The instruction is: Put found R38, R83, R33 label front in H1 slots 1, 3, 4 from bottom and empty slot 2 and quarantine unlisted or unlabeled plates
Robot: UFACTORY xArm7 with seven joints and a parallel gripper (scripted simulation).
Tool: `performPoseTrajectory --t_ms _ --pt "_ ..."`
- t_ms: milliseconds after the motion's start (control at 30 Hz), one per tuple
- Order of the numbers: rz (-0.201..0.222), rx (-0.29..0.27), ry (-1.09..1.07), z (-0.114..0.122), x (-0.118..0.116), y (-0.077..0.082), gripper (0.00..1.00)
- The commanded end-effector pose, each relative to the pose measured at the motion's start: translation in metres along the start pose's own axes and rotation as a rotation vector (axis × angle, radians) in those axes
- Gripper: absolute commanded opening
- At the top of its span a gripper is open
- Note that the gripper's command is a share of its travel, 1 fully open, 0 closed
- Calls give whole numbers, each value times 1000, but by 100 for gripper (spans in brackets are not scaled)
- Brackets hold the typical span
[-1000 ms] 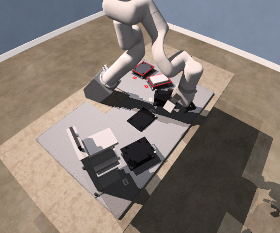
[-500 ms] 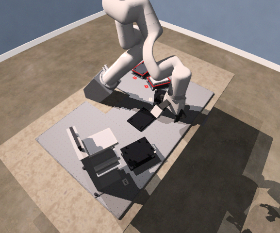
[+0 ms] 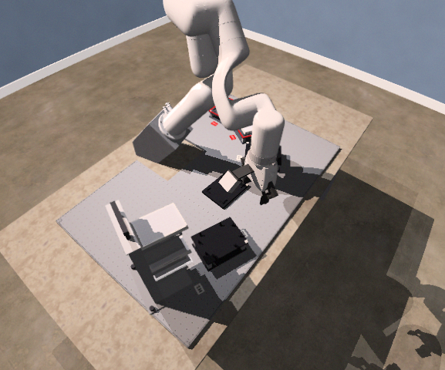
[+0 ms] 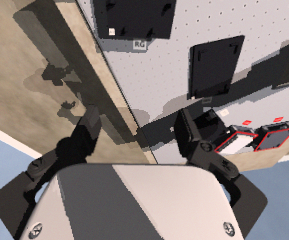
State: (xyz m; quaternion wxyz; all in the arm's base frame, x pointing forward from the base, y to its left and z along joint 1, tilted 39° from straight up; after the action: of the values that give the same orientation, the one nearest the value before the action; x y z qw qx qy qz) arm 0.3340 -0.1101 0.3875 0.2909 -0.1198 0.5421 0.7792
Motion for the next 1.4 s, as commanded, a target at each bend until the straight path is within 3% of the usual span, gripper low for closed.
performPoseTrajectory --t_ms 0,133,933,1067,1367 --pt "-7 1 -4 -8 -3 2 100" --pt "-7 1 -4 -27 -4 3 100" --pt "-7 1 -4 -27 -4 3 100" --pt "-7 1 -4 -27 -4 16 100" --pt "-7 1 -4 -27 -4 19 100"
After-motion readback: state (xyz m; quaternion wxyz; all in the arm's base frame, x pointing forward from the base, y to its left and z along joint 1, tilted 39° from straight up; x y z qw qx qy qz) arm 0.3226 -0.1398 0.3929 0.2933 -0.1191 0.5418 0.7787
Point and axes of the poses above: the point where the finger pads meet when closed, its own y axis back along the fingers, its own x axis across the jaws, z = x × y, the point moved 5 cm from there along y, back along the fingers, and after that the axes turned 4 degrees about -y, right-handed, at the moved point
